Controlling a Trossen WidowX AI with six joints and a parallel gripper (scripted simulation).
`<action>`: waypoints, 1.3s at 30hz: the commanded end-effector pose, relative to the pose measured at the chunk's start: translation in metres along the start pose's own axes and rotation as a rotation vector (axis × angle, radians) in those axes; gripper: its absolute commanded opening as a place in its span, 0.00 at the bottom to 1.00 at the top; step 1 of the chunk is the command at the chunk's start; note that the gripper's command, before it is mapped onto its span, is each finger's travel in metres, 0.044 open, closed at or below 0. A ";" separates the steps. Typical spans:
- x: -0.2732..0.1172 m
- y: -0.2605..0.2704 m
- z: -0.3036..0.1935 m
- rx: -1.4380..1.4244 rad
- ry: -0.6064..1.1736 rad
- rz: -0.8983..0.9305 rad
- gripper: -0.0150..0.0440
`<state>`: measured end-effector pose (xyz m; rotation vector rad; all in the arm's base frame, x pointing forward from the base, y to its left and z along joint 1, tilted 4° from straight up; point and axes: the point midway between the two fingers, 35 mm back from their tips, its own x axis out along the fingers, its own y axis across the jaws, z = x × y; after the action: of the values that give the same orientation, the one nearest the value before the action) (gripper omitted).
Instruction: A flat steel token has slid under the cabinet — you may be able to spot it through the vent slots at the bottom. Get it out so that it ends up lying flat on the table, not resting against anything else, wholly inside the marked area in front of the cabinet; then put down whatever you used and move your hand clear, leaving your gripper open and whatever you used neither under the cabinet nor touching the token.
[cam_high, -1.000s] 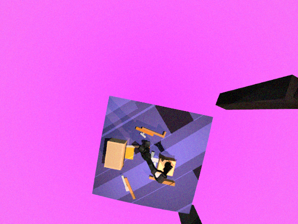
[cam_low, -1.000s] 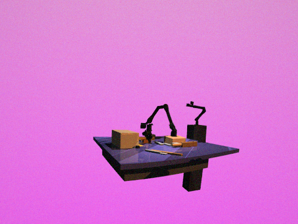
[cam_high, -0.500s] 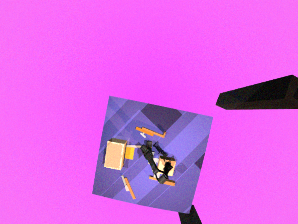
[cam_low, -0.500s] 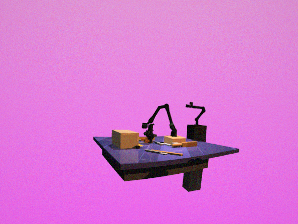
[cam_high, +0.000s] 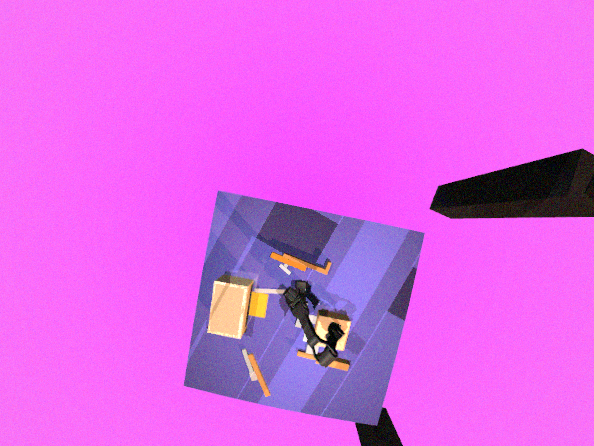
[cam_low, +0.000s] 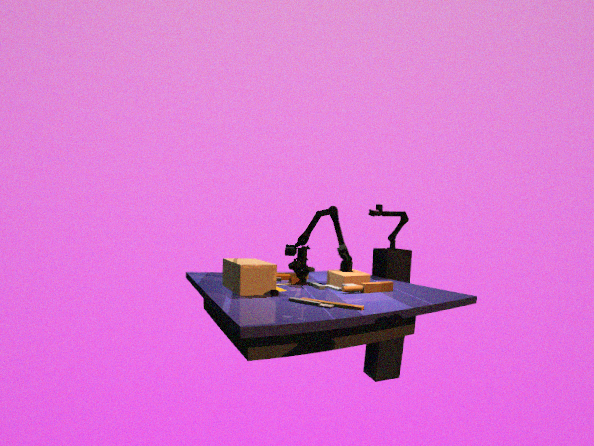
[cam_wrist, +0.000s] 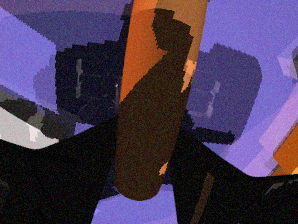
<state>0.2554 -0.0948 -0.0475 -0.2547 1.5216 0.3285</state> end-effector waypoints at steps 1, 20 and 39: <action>0.000 -0.002 0.000 -0.007 0.000 0.000 0.25; -0.003 -0.025 -0.003 -0.077 0.002 0.001 0.25; -0.004 -0.042 -0.006 -0.107 0.004 0.004 0.30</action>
<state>0.2636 -0.1347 -0.0466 -0.3345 1.5127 0.4155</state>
